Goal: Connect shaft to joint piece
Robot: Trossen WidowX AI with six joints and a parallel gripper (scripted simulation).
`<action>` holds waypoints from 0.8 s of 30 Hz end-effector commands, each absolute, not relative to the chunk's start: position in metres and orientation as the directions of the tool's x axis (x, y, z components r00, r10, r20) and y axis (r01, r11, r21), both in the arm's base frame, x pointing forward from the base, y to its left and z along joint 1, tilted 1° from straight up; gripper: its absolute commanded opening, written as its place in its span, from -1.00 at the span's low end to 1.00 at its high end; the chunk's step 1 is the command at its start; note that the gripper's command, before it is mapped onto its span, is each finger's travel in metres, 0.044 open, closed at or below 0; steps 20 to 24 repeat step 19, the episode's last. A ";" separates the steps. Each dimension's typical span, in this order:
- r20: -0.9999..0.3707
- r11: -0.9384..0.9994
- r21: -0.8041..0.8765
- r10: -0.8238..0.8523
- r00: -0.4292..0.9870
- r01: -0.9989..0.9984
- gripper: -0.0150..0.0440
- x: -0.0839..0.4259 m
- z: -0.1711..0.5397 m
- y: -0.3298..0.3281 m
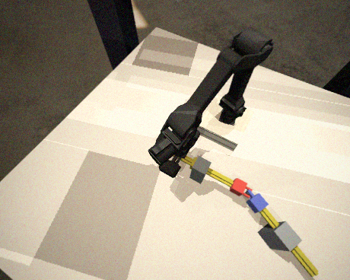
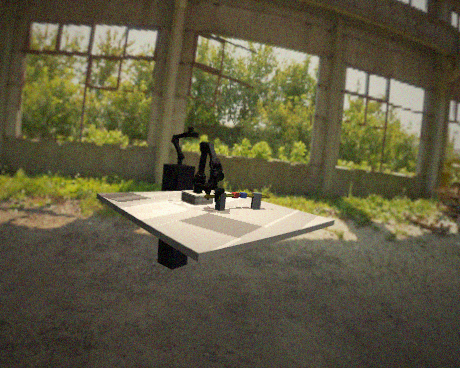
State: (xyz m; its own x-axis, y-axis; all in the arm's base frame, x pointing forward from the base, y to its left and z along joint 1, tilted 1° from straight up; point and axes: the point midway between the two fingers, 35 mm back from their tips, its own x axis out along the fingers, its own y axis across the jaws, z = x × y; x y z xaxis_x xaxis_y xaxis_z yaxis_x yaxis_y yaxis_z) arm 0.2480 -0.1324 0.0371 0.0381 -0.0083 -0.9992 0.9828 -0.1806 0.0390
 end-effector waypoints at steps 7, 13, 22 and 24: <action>-0.999 -0.180 0.038 -0.008 0.038 0.983 1.00 0.248 0.037 -0.132; -0.999 -0.180 0.038 -0.008 0.038 0.983 1.00 0.248 0.037 -0.132; -0.999 -0.177 0.043 -0.009 0.042 0.983 1.00 0.247 0.066 -0.134; -0.999 -0.177 0.043 -0.009 0.042 0.983 1.00 0.247 0.066 -0.134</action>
